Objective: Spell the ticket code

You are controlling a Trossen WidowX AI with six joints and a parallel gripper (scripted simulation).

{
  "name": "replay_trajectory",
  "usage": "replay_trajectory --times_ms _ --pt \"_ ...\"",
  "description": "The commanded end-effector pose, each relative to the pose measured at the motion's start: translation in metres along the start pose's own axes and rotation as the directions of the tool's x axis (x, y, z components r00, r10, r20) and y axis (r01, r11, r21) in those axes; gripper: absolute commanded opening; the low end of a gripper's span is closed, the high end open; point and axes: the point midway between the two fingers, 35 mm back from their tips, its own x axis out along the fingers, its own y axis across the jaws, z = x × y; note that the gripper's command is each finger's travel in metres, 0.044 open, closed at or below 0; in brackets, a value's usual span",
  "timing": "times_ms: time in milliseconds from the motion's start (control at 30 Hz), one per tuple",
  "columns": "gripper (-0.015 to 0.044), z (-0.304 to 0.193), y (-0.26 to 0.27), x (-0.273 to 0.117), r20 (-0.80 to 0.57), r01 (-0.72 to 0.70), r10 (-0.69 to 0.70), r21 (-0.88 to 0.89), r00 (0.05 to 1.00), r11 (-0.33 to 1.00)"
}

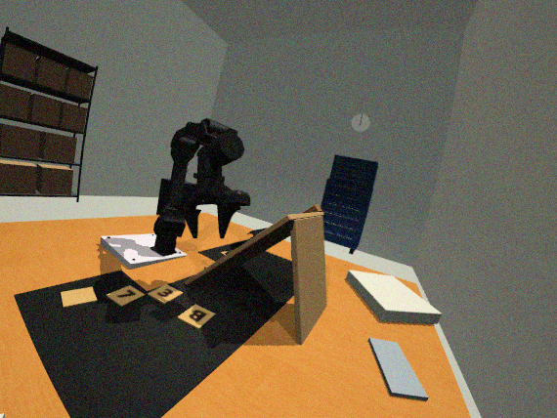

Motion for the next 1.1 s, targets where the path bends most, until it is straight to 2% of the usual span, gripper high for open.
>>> replay_trajectory --times_ms 0,133,367,667,900,1067 --pt "0.034 -0.023 0.033 0.039 0.048 -0.114 0.115 -0.004 0.992 0.993" --pt "0.034 -0.036 0.043 0.054 0.045 -0.169 0.166 0.054 0.985 0.984" --pt "0.034 -0.037 0.086 0.083 0.146 -0.281 0.281 -0.022 0.949 0.959" --pt "0.034 -0.037 0.088 0.086 0.151 -0.285 0.286 -0.025 0.946 0.958" --pt "0.034 -0.03 0.094 0.116 0.152 -0.285 0.285 -0.025 0.946 0.958" --pt "0.034 -0.031 0.094 0.117 0.152 -0.285 0.285 -0.025 0.946 0.958"
